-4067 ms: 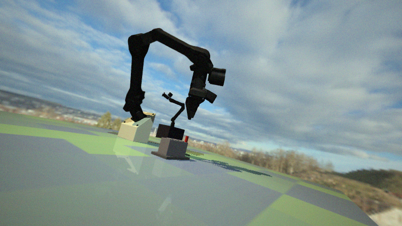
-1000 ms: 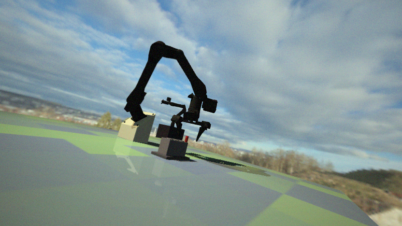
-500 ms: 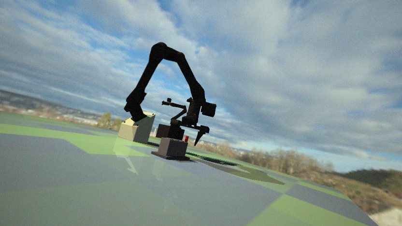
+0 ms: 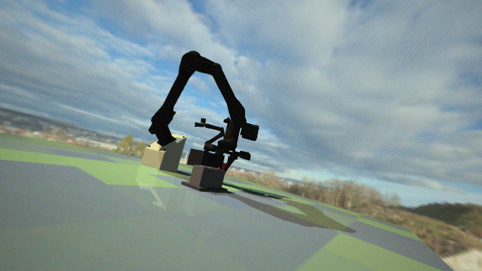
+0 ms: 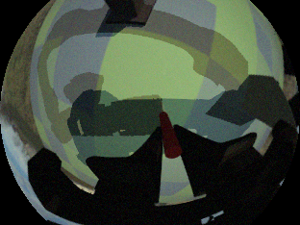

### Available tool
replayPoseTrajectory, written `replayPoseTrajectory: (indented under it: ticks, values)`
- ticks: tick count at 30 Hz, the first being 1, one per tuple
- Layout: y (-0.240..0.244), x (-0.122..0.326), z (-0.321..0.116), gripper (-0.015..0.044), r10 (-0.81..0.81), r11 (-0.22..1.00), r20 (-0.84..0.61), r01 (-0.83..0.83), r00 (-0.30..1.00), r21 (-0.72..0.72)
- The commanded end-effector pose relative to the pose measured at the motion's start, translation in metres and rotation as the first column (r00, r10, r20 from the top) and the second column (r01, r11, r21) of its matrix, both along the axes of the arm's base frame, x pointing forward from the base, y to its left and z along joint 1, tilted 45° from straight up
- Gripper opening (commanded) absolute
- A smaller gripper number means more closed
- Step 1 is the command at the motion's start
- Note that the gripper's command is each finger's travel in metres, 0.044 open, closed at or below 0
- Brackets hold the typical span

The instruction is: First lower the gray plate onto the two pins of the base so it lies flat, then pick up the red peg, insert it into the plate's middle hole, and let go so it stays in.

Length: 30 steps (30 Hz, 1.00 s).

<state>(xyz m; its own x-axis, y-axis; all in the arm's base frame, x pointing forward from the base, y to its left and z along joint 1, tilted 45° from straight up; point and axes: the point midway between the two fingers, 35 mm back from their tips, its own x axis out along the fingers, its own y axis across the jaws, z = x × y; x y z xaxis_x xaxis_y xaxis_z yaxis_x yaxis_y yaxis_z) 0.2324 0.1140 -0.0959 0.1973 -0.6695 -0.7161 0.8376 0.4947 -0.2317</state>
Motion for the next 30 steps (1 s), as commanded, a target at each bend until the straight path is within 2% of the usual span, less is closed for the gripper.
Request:
replayPoseTrajectory:
  ticks: [1, 11, 30]
  values:
    - [0.0, 0.0, 0.0, 0.0, 0.006, 1.0, -0.001, -0.006, 1.0, -0.003]
    - [0.005, 0.0, 0.004, 0.0, 0.006, 1.0, -0.001, -0.006, 1.0, -0.002]
    - [0.048, -0.008, 0.044, 0.0, 0.007, 1.0, -0.003, -0.007, 1.0, 0.003]
